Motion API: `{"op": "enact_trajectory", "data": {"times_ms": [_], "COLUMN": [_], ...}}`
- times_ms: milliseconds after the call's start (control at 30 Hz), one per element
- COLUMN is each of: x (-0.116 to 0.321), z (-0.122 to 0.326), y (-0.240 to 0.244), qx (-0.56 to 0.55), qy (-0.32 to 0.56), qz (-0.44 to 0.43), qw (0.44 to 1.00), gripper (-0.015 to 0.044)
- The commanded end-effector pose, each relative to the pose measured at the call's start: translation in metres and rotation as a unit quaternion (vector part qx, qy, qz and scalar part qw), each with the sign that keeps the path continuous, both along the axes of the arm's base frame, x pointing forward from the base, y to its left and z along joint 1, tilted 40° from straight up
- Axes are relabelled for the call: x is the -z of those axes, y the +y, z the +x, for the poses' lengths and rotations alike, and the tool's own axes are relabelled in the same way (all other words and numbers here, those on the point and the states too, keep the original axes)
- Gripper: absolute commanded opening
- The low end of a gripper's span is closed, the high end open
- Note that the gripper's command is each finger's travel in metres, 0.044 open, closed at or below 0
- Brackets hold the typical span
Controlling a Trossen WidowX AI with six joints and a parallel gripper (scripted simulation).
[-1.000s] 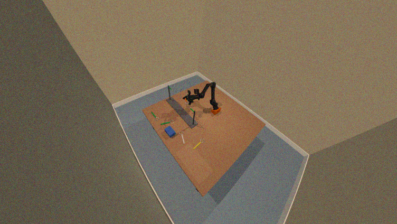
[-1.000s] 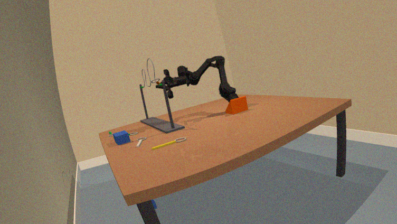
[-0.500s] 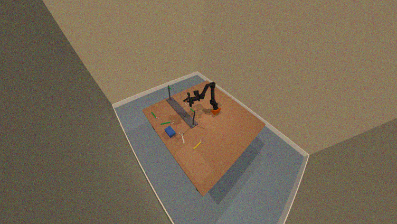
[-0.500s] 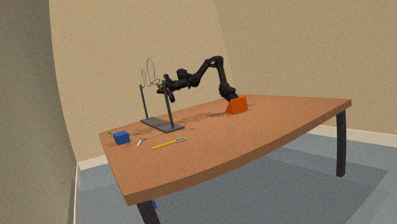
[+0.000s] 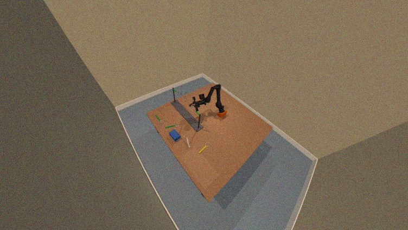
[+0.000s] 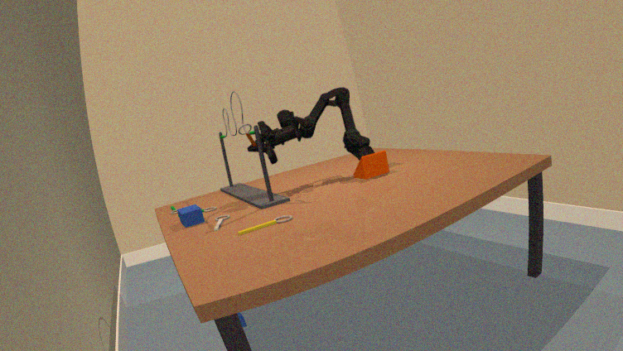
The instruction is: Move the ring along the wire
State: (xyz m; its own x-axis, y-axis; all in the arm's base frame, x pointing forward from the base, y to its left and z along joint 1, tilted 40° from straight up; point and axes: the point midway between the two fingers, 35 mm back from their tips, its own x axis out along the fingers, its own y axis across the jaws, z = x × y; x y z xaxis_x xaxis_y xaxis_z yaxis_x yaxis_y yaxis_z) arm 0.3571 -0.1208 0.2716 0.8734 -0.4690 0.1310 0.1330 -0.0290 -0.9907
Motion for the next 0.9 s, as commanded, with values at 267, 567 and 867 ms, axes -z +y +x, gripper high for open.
{"op": "enact_trajectory", "data": {"times_ms": [267, 567, 867], "x": [0.025, 0.039, 0.052], "z": [0.001, 0.001, 0.002], "y": [0.002, 0.004, 0.008], "qx": [0.000, -0.001, -0.001], "qy": [0.003, 0.000, -0.003], "qz": [0.064, 0.106, 0.148], "qw": [0.998, 0.994, 0.989], "gripper": [-0.0150, -0.0150, -0.0150]}}
